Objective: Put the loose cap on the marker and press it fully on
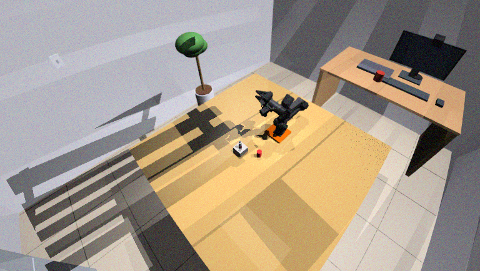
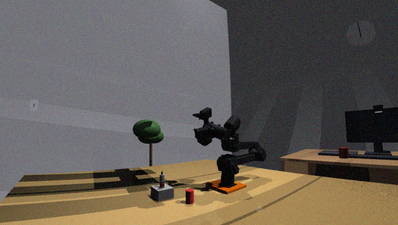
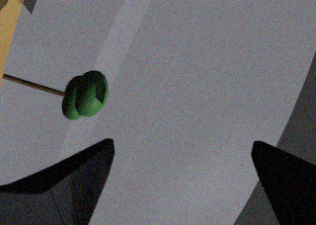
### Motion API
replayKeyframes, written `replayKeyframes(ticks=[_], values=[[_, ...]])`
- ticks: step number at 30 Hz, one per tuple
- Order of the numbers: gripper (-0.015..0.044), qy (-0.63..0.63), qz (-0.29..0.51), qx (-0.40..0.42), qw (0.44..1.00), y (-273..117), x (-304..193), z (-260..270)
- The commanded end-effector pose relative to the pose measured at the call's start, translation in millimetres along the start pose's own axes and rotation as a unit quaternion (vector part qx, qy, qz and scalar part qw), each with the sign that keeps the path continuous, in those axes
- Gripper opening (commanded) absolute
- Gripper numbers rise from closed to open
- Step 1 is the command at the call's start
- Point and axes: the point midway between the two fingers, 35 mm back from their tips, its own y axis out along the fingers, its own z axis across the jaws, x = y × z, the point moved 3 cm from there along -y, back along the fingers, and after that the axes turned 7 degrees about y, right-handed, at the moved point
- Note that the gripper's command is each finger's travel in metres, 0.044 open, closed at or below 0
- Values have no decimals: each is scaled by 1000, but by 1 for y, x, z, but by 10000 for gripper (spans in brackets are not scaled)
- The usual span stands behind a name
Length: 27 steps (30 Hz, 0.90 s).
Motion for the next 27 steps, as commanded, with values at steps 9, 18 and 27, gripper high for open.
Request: replayKeyframes(ticks=[9,18,27], values=[[256,-89,-219,-49,971,6,87,-51],[256,-162,-451,44,877,-20,170,-44],[256,-220,-594,262,728,-64,209,-7]])
